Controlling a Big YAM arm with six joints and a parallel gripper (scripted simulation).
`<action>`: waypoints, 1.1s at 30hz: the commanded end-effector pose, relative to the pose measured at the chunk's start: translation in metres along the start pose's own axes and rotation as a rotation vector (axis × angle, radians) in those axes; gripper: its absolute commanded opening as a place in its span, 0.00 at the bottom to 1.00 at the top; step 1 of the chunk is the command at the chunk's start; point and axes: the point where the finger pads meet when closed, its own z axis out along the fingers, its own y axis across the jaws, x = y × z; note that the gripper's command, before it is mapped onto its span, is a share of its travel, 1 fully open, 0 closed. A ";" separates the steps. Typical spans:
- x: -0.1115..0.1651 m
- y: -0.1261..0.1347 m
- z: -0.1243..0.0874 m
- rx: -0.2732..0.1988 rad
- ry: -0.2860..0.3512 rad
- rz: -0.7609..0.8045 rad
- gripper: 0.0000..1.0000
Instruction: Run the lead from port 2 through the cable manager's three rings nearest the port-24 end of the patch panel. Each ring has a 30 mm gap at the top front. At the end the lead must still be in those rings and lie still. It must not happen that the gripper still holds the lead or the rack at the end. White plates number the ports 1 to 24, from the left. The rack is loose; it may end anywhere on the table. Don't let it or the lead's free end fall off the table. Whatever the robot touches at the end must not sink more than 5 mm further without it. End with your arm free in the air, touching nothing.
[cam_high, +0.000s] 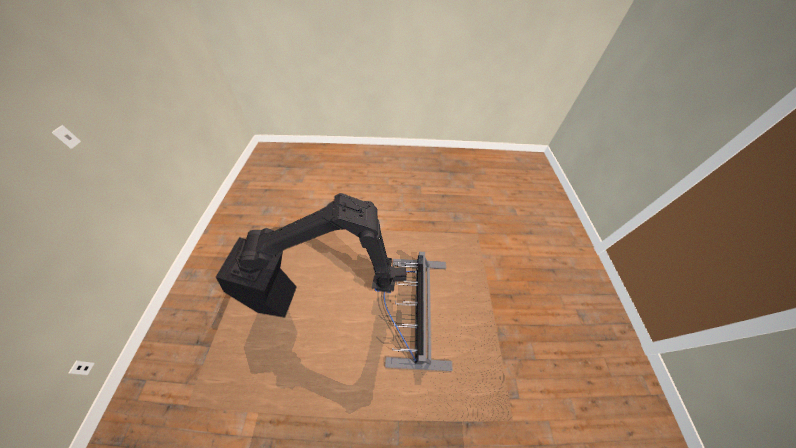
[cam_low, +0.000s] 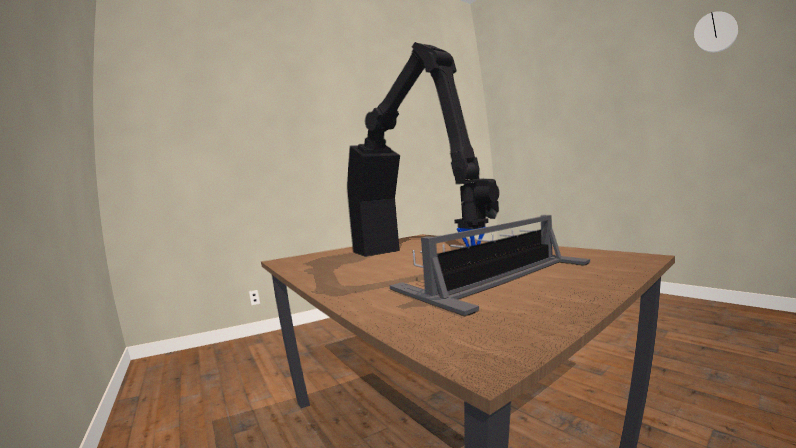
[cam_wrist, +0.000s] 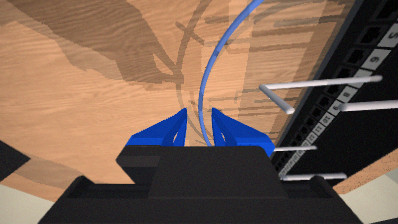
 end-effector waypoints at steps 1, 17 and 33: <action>0.004 -0.020 -0.007 0.032 -0.007 0.009 0.32; 0.004 -0.020 -0.007 0.032 -0.007 0.009 0.32; 0.004 -0.018 -0.007 0.022 -0.005 0.010 0.32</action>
